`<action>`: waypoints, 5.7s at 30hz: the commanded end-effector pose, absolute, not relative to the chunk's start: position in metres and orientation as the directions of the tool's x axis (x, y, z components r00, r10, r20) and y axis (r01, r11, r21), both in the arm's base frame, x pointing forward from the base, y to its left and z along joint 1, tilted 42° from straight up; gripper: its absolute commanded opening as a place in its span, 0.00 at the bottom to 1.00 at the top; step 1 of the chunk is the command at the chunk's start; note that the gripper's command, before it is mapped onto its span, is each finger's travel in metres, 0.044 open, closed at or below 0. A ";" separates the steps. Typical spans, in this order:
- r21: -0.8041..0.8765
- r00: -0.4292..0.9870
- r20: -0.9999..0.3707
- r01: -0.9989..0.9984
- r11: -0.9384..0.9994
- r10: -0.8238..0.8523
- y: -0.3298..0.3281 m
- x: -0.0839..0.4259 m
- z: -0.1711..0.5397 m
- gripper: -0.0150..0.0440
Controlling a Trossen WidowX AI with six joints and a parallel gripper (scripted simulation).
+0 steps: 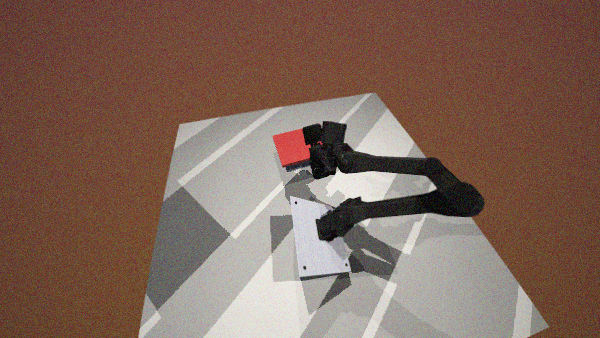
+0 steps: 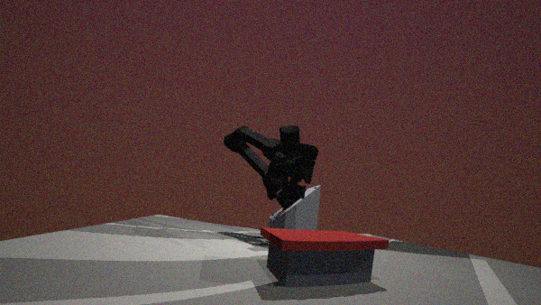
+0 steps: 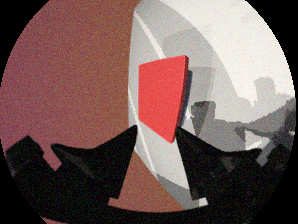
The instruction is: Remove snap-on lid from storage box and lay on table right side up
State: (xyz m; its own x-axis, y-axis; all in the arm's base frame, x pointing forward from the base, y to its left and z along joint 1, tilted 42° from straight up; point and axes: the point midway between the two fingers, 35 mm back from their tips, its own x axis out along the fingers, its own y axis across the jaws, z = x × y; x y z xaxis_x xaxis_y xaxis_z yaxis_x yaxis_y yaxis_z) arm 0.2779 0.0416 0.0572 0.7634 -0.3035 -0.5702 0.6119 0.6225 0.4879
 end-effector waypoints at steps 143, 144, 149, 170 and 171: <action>0.496 0.763 -0.560 0.622 0.606 -0.324 -0.023 0.328 -0.024 0.25; 0.496 0.763 -0.560 0.622 0.606 -0.324 -0.023 0.328 -0.024 0.25; 0.496 0.763 -0.560 0.622 0.606 -0.324 -0.023 0.328 -0.023 0.25; 0.497 0.763 -0.560 0.622 0.606 -0.323 -0.020 0.328 -0.020 0.25; 0.497 0.763 -0.560 0.622 0.606 -0.323 -0.020 0.328 -0.020 0.25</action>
State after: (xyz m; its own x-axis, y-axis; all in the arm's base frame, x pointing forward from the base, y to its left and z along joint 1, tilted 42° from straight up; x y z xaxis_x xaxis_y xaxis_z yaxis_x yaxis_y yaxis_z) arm 0.3276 -0.0211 -0.0215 0.7606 -0.3252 -0.5619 0.6237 0.6063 0.4933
